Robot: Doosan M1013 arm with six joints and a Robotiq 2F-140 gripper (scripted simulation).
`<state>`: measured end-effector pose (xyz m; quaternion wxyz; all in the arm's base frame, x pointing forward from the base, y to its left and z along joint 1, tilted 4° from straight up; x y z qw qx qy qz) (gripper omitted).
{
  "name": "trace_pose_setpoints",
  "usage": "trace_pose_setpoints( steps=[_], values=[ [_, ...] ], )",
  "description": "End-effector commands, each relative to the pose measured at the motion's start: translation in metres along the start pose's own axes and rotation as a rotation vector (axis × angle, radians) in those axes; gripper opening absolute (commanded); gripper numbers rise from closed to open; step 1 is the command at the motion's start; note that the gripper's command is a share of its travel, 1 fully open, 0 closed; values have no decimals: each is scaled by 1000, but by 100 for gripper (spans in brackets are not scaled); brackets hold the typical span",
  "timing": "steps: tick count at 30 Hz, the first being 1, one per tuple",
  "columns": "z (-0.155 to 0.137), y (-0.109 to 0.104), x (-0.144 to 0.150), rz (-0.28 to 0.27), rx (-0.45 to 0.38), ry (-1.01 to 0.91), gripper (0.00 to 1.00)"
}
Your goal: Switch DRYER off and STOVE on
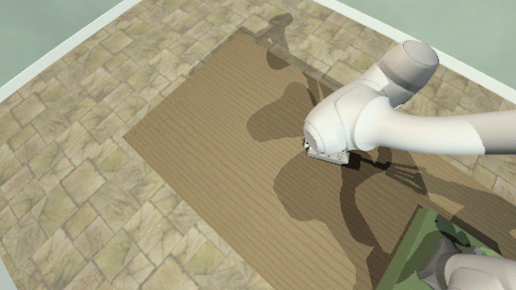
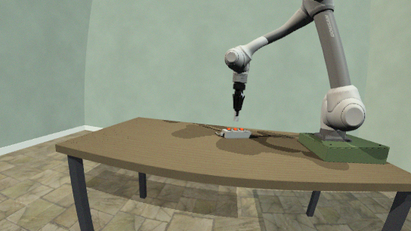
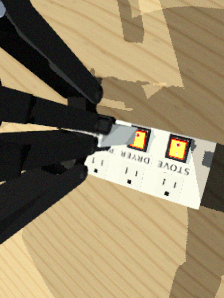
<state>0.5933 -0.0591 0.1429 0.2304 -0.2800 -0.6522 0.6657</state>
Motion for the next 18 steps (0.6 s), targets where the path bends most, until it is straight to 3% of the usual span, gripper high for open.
trace_pose_setpoints(
  steps=[1,18],
  values=[
    [0,2,0,0,0,0,0],
    [0,19,-1,0,0,0,0]
  ],
)
Point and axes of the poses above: the point where the finger pads meet when closed, its own y axis out along the fingers, its own x axis across the jaws, z = x × y, the point moved 5 cm from there along -y, back along the fingers, and after that the axes turned 15 degrees about -y, right-handed, at the moved point
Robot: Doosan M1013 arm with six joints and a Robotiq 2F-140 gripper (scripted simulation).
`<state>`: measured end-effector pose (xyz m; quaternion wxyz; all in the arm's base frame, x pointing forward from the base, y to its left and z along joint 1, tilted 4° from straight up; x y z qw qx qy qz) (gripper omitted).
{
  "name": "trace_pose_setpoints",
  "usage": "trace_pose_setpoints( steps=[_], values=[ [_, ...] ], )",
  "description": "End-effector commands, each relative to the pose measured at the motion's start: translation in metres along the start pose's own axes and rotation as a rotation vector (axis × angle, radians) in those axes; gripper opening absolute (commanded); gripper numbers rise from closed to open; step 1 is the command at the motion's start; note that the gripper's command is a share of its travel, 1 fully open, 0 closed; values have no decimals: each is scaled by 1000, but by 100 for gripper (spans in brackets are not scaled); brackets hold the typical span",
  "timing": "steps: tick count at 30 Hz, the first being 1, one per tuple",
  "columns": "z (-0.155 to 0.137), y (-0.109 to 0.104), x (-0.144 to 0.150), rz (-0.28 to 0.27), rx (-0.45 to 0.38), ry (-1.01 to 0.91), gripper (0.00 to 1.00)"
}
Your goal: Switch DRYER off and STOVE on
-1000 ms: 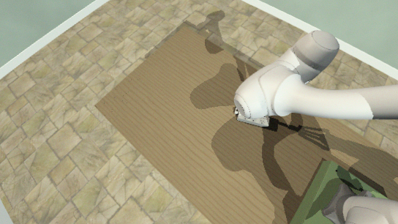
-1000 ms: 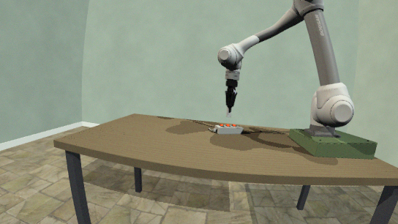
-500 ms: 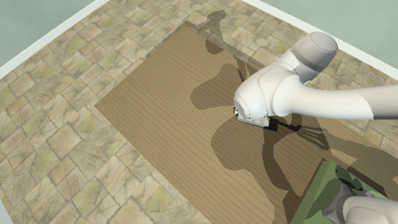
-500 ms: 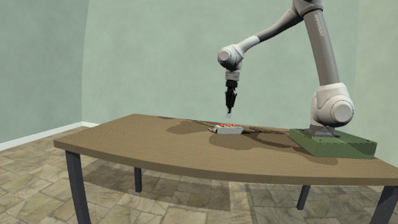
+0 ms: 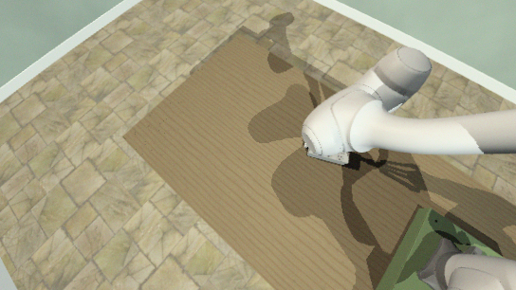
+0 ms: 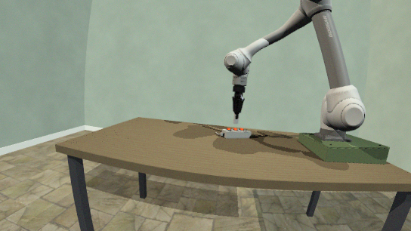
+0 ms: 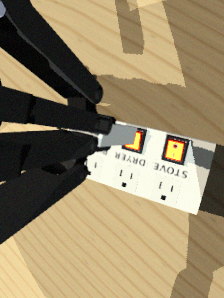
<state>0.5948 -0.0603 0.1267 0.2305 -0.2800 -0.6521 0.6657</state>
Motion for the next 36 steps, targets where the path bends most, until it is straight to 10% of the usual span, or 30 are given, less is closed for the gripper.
trace_pose_setpoints(
  steps=[1,36],
  values=[
    [0,4,0,0,0,0,0],
    [0,25,-1,0,0,0,0]
  ],
)
Point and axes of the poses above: the point where the finger pads meet when closed, its own y axis out along the fingers, its own x axis across the jaws, z = x × y, the point moved 5 cm from there along -y, back along the fingers, and after that the axes turned 15 degrees about -y, right-handed, at the moved point
